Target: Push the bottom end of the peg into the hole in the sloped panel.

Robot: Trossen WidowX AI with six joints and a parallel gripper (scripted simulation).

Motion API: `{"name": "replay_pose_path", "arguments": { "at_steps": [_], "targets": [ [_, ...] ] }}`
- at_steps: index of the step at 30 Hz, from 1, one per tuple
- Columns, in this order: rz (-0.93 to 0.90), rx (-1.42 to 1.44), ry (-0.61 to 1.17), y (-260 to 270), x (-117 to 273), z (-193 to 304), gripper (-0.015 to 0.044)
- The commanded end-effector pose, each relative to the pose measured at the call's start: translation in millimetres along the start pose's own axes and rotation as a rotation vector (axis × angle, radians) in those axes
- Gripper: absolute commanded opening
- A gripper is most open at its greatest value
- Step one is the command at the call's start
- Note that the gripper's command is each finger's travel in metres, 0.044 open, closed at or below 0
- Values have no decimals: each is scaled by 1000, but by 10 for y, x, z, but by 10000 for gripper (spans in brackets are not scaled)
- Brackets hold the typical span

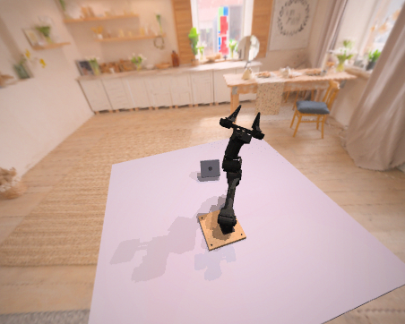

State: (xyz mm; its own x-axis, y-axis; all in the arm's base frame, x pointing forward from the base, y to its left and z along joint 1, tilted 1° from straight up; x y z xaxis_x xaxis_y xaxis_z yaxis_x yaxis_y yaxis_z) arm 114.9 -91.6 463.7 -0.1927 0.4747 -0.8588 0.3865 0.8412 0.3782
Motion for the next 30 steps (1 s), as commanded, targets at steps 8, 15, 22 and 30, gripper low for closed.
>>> {"name": "replay_pose_path", "arguments": {
  "at_steps": [8, 15, 22, 30],
  "targets": [
    [-10, -24, -114, -28, -40, -244, 440],
    [-37, -42, -231, -30, -54, -499, 440],
    [-79, -55, -342, -1, -41, -745, 440],
    [-147, -68, -463, 70, 5, -1013, 440]
  ]
}}
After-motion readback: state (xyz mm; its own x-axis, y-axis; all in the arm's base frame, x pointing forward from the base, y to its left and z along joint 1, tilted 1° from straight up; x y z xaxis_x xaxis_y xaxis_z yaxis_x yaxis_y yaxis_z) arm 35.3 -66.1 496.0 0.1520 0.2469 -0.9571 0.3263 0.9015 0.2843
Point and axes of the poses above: the point midway between the two fingers, 35 mm back from their tips, its own x axis back along the fingers, its own y axis across the jaws, z = x × y, the point moved 9 cm from there along x, back along the fingers, and after that the axes turned 7 degrees about x, right-handed, at the moved point
